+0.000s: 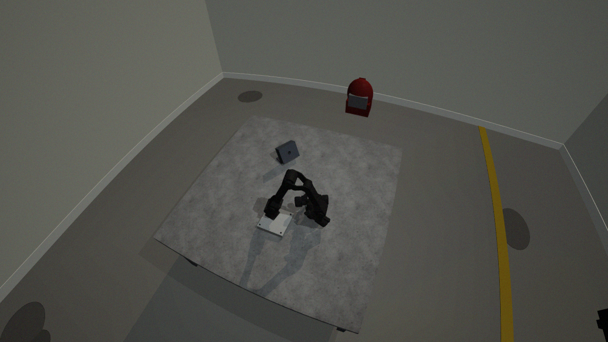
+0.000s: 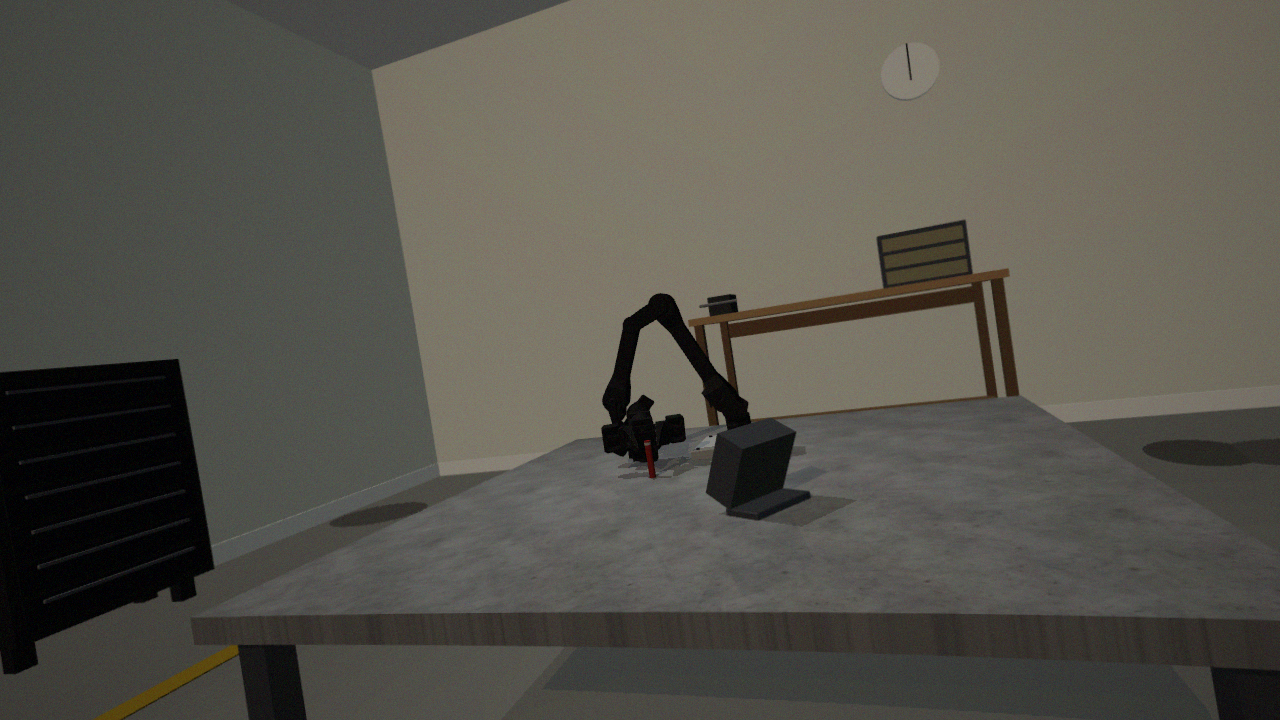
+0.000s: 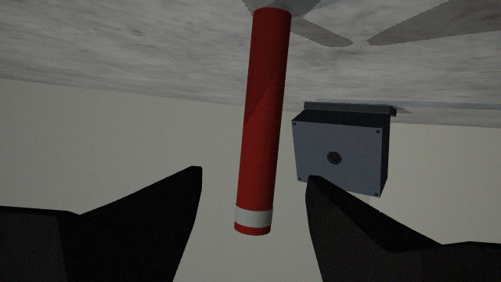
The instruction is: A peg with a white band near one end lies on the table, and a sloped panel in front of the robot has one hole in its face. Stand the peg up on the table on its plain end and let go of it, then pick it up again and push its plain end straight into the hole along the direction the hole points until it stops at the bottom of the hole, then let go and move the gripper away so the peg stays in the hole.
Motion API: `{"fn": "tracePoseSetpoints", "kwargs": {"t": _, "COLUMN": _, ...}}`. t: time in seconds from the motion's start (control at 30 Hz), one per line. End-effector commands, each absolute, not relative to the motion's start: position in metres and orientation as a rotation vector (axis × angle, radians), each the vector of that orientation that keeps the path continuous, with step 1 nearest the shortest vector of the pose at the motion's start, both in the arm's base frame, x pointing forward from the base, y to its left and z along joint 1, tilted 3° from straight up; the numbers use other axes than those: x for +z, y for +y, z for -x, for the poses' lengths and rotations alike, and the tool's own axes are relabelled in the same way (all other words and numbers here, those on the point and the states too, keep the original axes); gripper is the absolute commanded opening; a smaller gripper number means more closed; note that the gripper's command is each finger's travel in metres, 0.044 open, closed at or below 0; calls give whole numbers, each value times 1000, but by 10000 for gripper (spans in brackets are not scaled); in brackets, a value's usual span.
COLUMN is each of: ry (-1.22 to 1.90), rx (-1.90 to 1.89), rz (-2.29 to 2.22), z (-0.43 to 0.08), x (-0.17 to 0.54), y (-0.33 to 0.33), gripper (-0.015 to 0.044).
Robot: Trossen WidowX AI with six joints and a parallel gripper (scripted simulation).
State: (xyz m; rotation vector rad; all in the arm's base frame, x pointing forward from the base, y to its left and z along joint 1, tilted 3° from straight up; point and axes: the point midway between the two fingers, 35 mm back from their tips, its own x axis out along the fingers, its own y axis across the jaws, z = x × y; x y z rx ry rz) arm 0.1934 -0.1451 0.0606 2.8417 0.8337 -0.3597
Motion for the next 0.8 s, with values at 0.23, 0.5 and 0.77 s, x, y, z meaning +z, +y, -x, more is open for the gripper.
{"fn": "tracePoseSetpoints", "kwargs": {"t": 0.23, "ry": 834, "rx": -360, "rz": -2841, "z": -193, "x": 61, "y": -145, "gripper": 440}}
{"fn": "tracePoseSetpoints", "kwargs": {"t": 0.5, "ry": 859, "rx": -382, "rz": -2833, "z": -194, "x": 61, "y": -143, "gripper": 440}}
{"fn": "tracePoseSetpoints", "kwargs": {"t": 0.77, "ry": 1099, "rx": -667, "rz": -2702, "z": -199, "x": 62, "y": -128, "gripper": 440}}
